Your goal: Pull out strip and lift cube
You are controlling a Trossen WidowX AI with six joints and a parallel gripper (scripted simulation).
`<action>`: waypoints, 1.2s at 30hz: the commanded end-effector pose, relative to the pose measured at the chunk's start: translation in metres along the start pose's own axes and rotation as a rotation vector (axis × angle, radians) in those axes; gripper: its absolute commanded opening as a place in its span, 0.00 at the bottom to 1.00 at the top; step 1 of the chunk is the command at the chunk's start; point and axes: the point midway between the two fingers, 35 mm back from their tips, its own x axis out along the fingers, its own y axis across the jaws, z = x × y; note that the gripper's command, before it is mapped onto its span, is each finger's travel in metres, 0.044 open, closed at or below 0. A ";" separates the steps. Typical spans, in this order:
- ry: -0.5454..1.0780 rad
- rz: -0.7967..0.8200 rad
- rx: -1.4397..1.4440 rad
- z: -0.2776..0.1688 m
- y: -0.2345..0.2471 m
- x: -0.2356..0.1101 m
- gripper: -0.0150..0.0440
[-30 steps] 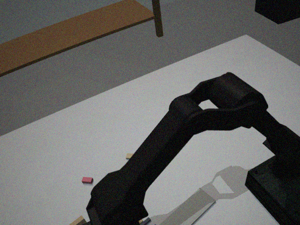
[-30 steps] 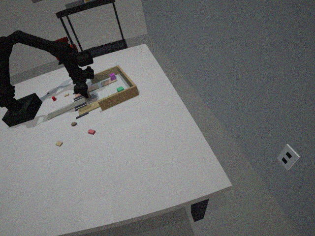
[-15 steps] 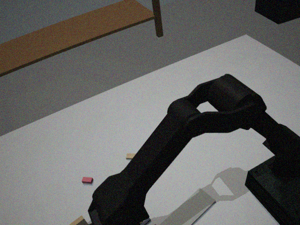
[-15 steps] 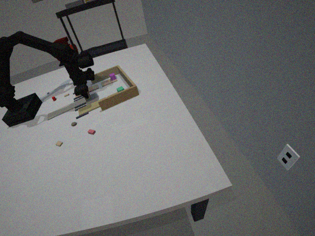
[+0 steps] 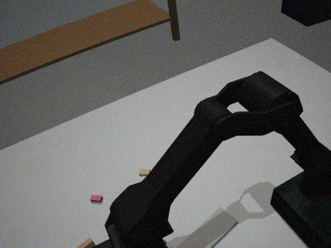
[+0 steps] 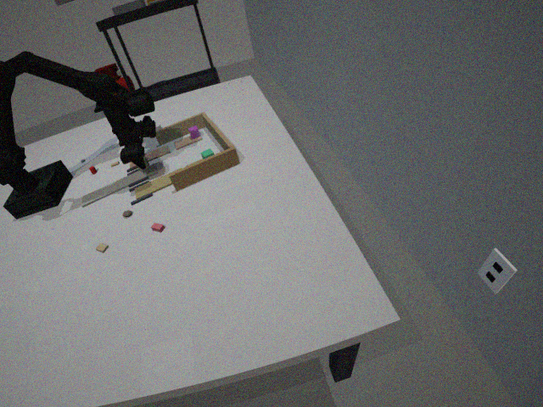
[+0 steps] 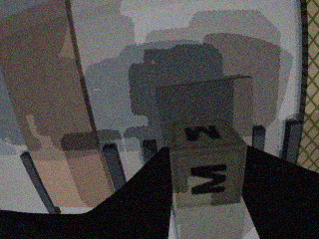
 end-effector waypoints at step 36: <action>-0.001 0.003 0.000 -0.089 0.021 -0.066 0.25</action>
